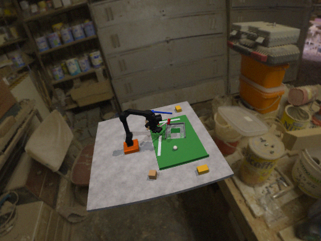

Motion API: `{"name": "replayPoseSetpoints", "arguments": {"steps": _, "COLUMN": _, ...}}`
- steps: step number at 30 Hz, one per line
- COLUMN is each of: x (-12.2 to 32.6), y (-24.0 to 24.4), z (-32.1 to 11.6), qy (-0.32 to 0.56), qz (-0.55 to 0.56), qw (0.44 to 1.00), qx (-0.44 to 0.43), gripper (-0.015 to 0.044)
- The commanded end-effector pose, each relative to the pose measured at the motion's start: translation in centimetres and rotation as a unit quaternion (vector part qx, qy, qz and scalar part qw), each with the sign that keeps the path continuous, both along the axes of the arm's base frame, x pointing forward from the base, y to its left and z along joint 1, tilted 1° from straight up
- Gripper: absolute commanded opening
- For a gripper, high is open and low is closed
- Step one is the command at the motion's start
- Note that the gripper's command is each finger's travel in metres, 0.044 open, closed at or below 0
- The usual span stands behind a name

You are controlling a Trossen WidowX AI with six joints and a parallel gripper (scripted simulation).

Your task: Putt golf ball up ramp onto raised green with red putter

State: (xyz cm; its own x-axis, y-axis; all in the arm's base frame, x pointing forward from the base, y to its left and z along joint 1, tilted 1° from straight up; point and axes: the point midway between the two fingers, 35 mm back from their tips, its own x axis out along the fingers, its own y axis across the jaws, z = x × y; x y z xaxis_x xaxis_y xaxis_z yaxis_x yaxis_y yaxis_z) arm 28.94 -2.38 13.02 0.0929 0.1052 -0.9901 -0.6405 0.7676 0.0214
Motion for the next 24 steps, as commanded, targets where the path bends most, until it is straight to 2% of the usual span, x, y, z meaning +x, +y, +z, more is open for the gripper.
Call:
{"name": "replayPoseSetpoints", "arguments": {"steps": 1, "x": 0.0, "y": -2.5, "z": 0.1, "qy": 0.009, "qz": -0.067, "qw": 0.998, "qx": -0.005, "gripper": 0.0000}}
{"name": "replayPoseSetpoints", "arguments": {"steps": 13, "x": -1.5, "y": -8.9, "z": 0.7, "qy": 0.023, "qz": -0.234, "qw": 0.972, "qx": -0.015, "gripper": 0.0000}}
{"name": "replayPoseSetpoints", "arguments": {"steps": 24, "x": -3.9, "y": -14.2, "z": 1.1, "qy": 0.040, "qz": -0.378, "qw": 0.925, "qx": -0.022, "gripper": 0.0000}}
